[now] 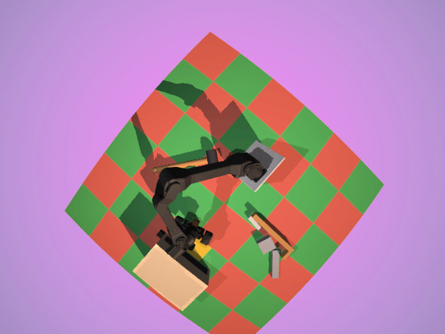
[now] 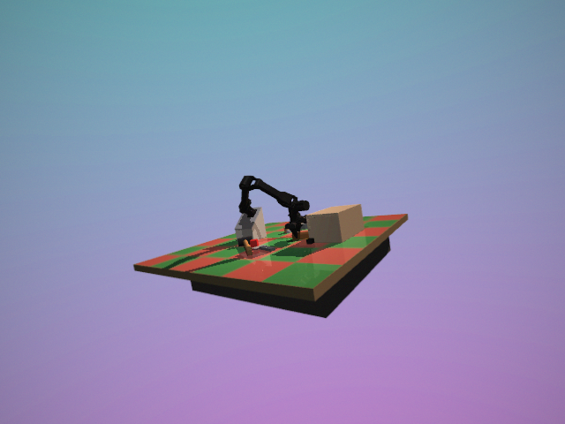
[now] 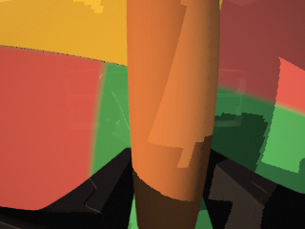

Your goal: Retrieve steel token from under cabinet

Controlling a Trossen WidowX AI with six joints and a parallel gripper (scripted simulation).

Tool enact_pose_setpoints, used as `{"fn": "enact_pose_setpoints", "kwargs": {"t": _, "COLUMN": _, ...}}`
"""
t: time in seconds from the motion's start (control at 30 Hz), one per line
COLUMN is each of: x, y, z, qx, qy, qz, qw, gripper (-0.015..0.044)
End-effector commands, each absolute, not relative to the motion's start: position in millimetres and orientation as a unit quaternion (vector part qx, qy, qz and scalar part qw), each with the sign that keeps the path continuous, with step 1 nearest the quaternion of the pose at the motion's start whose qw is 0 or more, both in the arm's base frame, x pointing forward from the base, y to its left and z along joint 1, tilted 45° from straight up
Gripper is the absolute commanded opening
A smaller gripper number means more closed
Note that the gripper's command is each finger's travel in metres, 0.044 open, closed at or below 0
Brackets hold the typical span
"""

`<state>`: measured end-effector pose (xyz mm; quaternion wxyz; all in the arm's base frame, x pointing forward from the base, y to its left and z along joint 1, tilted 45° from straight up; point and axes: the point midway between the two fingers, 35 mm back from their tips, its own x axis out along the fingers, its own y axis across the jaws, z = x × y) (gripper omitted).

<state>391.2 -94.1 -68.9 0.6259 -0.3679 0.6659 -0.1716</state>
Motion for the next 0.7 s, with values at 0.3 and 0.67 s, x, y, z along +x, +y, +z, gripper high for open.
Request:
{"fn": "enact_pose_setpoints", "kwargs": {"t": 0.3, "x": 376, "y": -98, "z": -68, "qx": -0.369, "qy": 0.669, "qz": -0.169, "qw": 0.623, "gripper": 0.0}}
{"fn": "enact_pose_setpoints", "kwargs": {"t": 0.67, "x": 366, "y": -101, "z": -66, "qx": -0.37, "qy": 0.669, "qz": -0.169, "qw": 0.622, "gripper": 0.0}}
